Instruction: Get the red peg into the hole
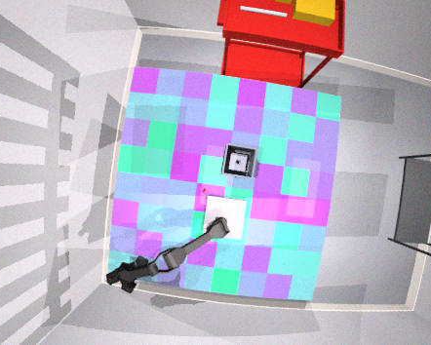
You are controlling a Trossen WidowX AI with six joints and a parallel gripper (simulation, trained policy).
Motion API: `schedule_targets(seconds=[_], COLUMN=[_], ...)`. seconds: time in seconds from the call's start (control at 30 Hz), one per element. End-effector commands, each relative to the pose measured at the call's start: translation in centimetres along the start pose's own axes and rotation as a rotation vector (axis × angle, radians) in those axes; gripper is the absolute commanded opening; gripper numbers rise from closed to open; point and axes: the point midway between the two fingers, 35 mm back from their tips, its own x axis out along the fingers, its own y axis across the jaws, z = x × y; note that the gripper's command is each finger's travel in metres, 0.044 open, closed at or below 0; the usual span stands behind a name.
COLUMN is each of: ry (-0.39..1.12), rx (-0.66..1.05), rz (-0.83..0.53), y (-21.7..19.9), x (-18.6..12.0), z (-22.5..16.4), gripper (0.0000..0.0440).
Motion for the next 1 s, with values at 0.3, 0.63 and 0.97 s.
schedule_targets(seconds=[0.3,0.63,0.97], ry=[-0.187,-0.349,-0.495], rx=[0.264,0.562,0.875], rz=[-0.090,-0.169,-0.217], y=[-7.4,-15.8,-24.3], x=[-8.8,-17.7,-26.2], z=[5.6,8.0,7.4], gripper=[0.0440,0.0440,0.0440])
